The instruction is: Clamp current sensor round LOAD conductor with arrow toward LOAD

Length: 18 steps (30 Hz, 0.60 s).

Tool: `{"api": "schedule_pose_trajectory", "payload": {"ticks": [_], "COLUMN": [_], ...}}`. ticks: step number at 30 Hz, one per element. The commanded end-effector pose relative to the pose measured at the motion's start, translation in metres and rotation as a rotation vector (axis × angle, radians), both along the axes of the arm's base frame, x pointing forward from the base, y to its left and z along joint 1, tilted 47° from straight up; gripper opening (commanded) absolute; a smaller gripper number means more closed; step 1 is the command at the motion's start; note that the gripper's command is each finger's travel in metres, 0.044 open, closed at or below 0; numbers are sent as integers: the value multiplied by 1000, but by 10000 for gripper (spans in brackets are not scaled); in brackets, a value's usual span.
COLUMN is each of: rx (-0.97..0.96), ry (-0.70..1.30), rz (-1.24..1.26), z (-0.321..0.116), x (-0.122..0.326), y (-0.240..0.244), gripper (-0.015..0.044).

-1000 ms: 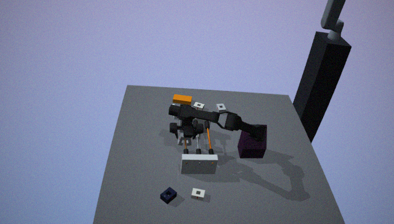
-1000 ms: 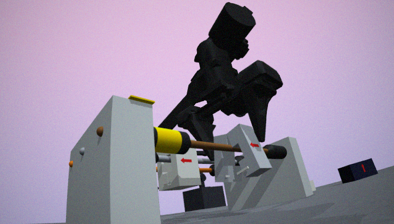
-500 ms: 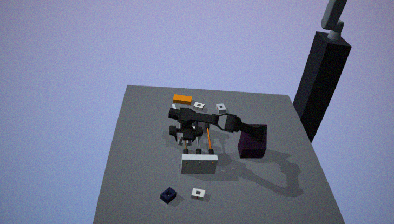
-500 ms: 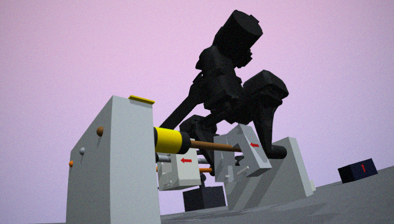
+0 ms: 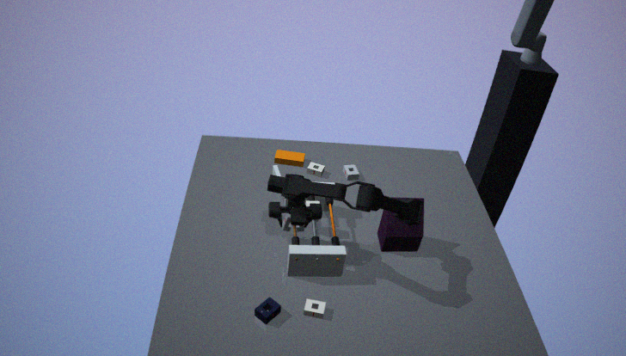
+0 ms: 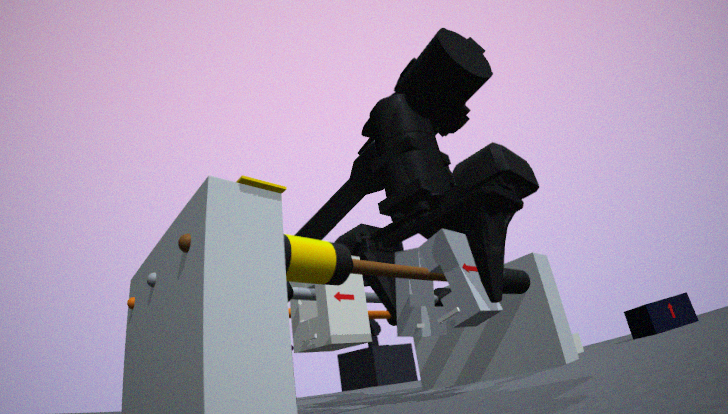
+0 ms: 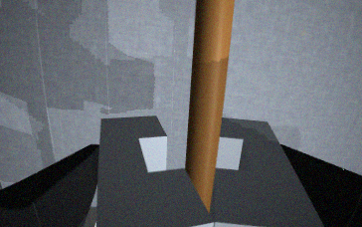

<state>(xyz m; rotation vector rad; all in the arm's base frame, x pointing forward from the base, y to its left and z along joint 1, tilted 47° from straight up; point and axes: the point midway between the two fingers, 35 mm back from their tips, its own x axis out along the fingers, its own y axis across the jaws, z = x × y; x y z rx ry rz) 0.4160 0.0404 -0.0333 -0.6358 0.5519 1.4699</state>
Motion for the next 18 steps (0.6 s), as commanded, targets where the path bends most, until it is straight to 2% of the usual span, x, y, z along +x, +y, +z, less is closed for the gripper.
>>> {"api": "schedule_pose_trajectory", "payload": {"ticks": [1,16,18], "rx": [0,0,0], "ry": [-1,-1,-1], "rz": [1,1,1], "z": [1,1,1], "x": [0,0,0], "y": [0,0,0], "gripper": [387,287,234]}}
